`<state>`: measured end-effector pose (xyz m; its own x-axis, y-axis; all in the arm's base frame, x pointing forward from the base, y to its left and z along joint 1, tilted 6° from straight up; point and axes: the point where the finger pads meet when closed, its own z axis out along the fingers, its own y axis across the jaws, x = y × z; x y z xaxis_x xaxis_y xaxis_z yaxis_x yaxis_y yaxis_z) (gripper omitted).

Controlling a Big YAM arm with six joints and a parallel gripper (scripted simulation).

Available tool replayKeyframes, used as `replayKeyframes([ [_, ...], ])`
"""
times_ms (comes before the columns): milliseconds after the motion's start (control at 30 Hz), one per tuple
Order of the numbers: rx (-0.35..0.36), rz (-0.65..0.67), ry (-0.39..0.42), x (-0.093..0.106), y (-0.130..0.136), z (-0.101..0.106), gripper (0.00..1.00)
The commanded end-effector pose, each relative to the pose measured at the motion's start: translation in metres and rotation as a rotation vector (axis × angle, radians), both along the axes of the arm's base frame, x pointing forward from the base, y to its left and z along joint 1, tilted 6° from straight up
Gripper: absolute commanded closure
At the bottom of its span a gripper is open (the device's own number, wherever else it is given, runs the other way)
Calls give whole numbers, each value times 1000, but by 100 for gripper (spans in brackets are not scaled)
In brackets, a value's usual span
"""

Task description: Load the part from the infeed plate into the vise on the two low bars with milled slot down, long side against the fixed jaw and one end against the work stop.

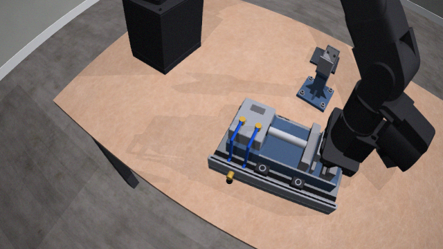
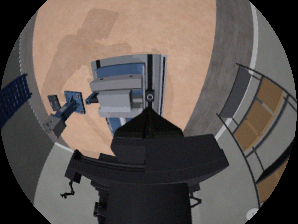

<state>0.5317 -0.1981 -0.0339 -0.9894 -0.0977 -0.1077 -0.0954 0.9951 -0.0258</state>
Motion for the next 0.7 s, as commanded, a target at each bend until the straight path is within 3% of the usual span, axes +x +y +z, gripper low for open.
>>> replayKeyframes([
  [0, -11, 1, -36, 8, -10, 27, 100],
  [333, -19, 1, -59, 15, -13, 58, 100],
  [467, -11, 0, -37, 12, -12, 47, 100],
  [500, 6, 0, 6, -8, -4, 33, 100],
  [667, -13, 0, -41, 5, -9, 54, 100],
])
